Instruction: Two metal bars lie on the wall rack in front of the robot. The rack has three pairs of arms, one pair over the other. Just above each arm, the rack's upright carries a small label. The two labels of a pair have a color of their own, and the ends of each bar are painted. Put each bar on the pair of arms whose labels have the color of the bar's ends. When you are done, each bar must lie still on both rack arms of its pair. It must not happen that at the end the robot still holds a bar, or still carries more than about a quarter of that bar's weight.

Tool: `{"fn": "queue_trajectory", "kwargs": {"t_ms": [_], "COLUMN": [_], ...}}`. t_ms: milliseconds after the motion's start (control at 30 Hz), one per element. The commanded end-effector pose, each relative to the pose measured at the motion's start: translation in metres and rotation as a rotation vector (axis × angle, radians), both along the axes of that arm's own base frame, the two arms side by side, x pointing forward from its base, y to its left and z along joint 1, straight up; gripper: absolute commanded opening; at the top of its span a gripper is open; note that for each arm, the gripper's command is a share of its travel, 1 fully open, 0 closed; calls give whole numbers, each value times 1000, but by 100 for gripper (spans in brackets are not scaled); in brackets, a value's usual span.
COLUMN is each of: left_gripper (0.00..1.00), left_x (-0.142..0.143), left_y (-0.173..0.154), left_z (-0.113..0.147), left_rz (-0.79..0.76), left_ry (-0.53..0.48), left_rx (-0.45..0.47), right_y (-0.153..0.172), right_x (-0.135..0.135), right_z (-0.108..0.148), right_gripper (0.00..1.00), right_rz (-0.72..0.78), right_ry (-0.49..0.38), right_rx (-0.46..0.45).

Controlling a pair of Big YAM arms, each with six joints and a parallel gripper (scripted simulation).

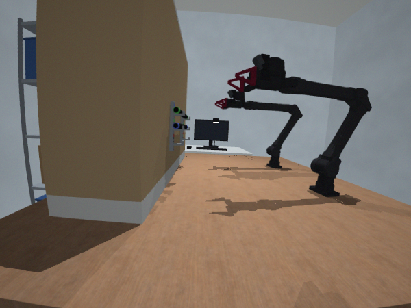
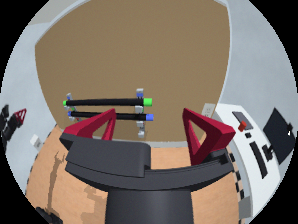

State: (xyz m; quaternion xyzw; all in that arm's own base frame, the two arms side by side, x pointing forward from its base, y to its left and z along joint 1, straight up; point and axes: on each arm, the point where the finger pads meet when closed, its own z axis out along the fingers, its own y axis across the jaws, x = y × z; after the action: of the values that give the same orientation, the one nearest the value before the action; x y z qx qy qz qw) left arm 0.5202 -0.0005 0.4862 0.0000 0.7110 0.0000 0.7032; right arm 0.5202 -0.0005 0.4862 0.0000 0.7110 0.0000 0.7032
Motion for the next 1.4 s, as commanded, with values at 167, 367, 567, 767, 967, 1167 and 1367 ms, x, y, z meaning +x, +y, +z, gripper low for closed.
{"fn": "queue_trajectory", "kwargs": {"t_ms": [167, 367, 567, 767, 967, 1167, 1367], "left_gripper": [100, 100, 100, 100, 100, 100, 100], "left_x": [-1, -1, 0, 2, 3, 4, 6], "left_y": [0, 0, -2, -14, -25, -33, -45], "left_z": [6, 6, -1, -10, -18, -24, -32], "left_rz": [0, 0, -1, -6, -11, -15, -20], "left_ry": [-11, -11, -1, -6, -11, -15, -20], "left_rx": [0, 0, 12, 85, 158, 208, 286], "right_y": [0, 0, 1, 6, 11, 14, 19], "right_x": [-1, -1, 0, 3, 6, 8, 10], "right_z": [6, 6, -1, -10, -18, -24, -32], "right_gripper": [100, 100, 100, 100, 100, 100, 100], "right_rz": [0, 0, 0, -2, -3, -4, -5], "right_ry": [-11, -11, 0, 2, 3, 4, 5], "right_rx": [0, 0, -12, -85, -159, -209, -286]}}
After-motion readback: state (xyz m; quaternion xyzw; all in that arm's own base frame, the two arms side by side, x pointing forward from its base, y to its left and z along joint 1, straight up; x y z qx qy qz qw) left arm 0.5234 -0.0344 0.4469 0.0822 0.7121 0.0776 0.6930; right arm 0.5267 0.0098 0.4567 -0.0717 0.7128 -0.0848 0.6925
